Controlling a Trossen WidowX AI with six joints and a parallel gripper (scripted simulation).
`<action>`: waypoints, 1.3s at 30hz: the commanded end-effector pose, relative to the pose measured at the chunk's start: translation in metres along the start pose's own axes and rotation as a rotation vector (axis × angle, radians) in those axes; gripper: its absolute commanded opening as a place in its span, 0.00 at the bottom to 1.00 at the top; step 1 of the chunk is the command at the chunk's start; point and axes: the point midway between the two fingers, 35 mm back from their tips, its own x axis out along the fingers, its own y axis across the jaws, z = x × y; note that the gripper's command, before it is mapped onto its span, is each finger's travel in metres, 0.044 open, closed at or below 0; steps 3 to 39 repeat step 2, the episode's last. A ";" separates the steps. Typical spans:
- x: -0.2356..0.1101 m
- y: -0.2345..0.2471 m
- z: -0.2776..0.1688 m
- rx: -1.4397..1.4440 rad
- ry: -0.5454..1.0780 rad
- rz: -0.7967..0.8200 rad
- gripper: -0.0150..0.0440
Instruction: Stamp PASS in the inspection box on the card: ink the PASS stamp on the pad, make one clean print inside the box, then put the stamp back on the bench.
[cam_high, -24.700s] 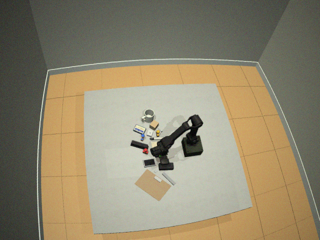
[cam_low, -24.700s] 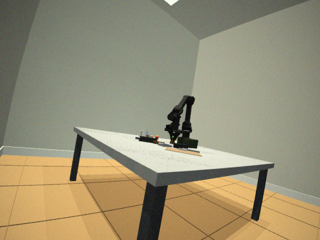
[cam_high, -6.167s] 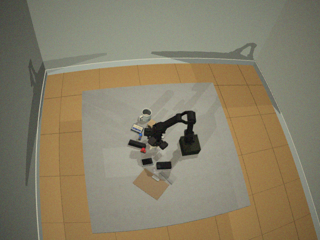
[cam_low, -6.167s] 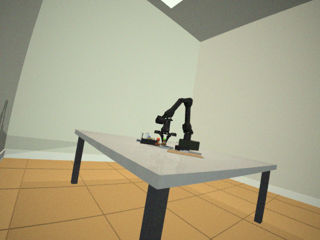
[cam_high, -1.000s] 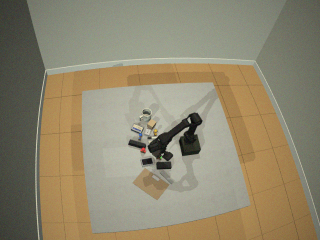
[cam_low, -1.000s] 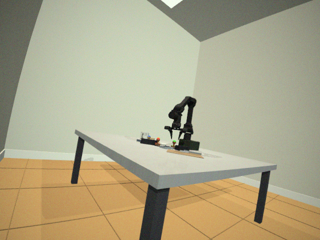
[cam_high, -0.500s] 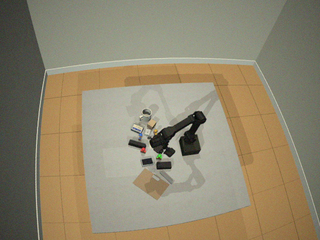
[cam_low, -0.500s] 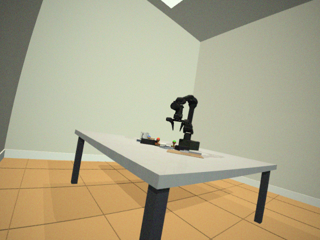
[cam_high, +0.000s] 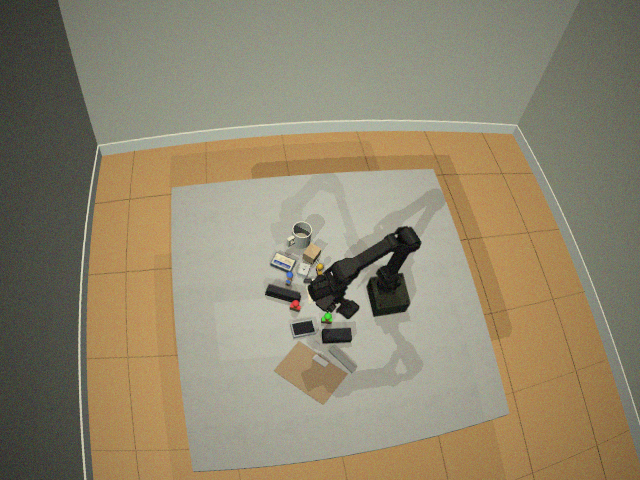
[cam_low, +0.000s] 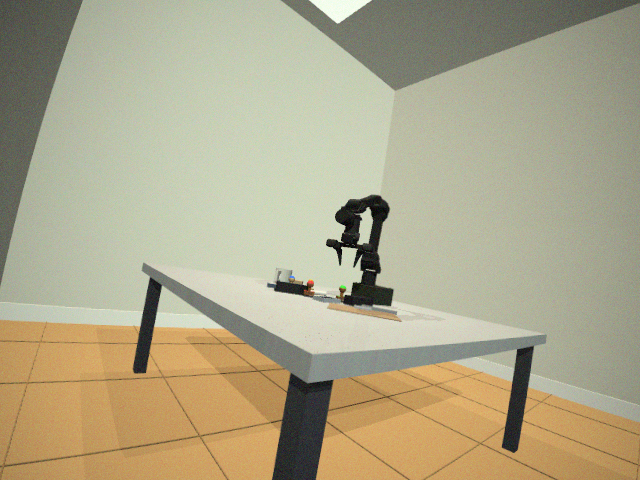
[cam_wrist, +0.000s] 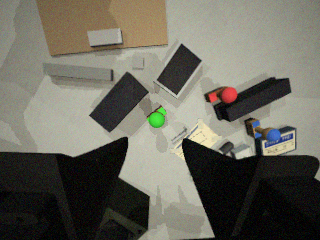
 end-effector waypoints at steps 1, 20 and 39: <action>0.000 0.000 0.000 0.000 0.000 0.000 0.70; 0.000 0.000 0.000 0.000 0.000 0.000 0.70; 0.000 0.000 0.000 0.000 0.000 0.000 0.70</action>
